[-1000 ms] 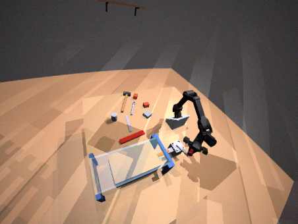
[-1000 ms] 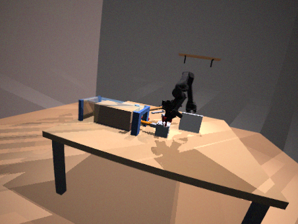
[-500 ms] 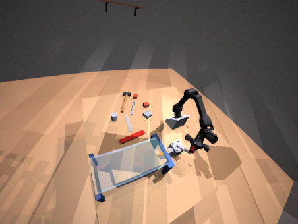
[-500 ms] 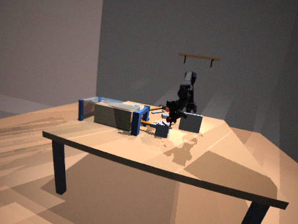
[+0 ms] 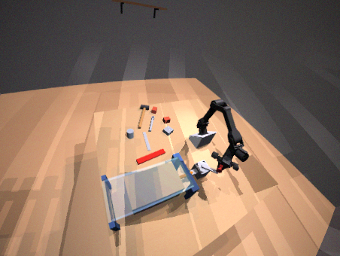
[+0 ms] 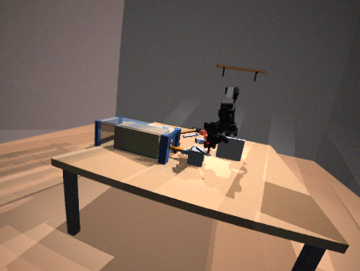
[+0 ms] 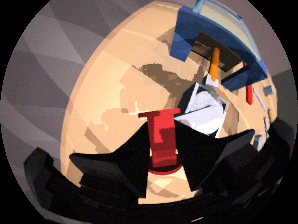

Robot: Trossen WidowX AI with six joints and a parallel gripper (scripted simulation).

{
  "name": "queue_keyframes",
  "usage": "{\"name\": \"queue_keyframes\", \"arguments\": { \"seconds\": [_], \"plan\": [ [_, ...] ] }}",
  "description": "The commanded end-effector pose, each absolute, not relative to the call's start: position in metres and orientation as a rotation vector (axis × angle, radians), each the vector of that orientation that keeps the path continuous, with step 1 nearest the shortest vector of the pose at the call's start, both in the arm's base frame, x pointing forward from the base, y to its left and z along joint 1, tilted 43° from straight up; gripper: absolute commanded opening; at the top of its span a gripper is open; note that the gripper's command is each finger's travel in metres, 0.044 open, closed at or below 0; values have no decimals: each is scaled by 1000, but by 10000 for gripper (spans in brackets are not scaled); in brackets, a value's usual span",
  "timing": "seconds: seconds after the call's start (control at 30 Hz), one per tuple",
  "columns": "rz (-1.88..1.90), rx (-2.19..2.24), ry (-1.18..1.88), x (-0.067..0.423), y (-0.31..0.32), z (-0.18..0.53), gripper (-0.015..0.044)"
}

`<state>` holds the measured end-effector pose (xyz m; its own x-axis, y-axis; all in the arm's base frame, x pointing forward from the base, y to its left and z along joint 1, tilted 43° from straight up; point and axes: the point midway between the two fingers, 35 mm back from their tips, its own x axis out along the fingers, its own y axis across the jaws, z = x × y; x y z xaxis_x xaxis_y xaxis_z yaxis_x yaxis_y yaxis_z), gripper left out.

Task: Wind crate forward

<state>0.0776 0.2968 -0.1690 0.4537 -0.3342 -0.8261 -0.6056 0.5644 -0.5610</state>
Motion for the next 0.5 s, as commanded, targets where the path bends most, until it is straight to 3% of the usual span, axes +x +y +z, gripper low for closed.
{"name": "queue_keyframes", "arguments": {
  "seconds": [0.0,0.47],
  "plan": [
    [202,-1043,1159,65,281,-164,0],
    [202,-1045,1160,57,266,-153,0]
  ]
}}
